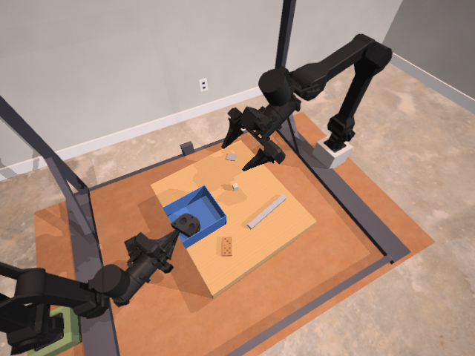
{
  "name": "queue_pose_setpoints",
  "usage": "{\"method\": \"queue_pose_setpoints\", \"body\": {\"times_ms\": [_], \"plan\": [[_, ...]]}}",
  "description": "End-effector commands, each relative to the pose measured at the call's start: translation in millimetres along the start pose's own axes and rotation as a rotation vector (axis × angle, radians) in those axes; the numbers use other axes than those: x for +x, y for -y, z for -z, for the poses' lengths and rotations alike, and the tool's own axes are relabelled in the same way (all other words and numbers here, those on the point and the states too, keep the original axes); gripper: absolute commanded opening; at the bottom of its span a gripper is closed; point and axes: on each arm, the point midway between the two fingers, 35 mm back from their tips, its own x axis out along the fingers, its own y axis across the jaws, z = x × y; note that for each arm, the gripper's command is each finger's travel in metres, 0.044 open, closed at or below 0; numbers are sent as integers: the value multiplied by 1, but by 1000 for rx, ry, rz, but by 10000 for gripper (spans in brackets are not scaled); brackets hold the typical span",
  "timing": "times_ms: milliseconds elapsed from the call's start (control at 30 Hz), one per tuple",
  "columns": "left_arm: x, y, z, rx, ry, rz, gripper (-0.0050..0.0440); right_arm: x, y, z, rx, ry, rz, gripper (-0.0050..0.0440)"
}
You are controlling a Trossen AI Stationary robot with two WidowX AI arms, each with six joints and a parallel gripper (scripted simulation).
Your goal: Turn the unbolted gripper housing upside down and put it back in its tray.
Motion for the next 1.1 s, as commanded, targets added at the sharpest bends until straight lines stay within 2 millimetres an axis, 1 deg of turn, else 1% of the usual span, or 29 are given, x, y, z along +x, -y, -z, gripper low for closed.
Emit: {"method": "queue_pose_setpoints", "body": {"times_ms": [0, 533, 633, 767, 833, 967, 1067], "plan": [[-7, 0, -8, 5, 22, 3, 440, 4, 8, 2, -13, -3, 20, 0], [-7, 0, -8, 5, 22, 3, 440, 8, 8, 5, -13, -3, 20, 0], [-7, 0, -8, 5, 22, 3, 440, -2, 7, 0, -12, 0, 17, 0], [-7, 0, -8, 5, 22, 3, 440, -28, 5, -9, -11, 0, 15, 0], [-7, 0, -8, 5, 22, 3, 440, -32, 5, -10, -11, 0, 15, 0], [-7, 0, -8, 5, 22, 3, 440, -32, 5, -10, -11, 0, 15, 0], [-7, 0, -8, 5, 22, 3, 440, -32, 5, -10, -11, 0, 15, 69]]}}
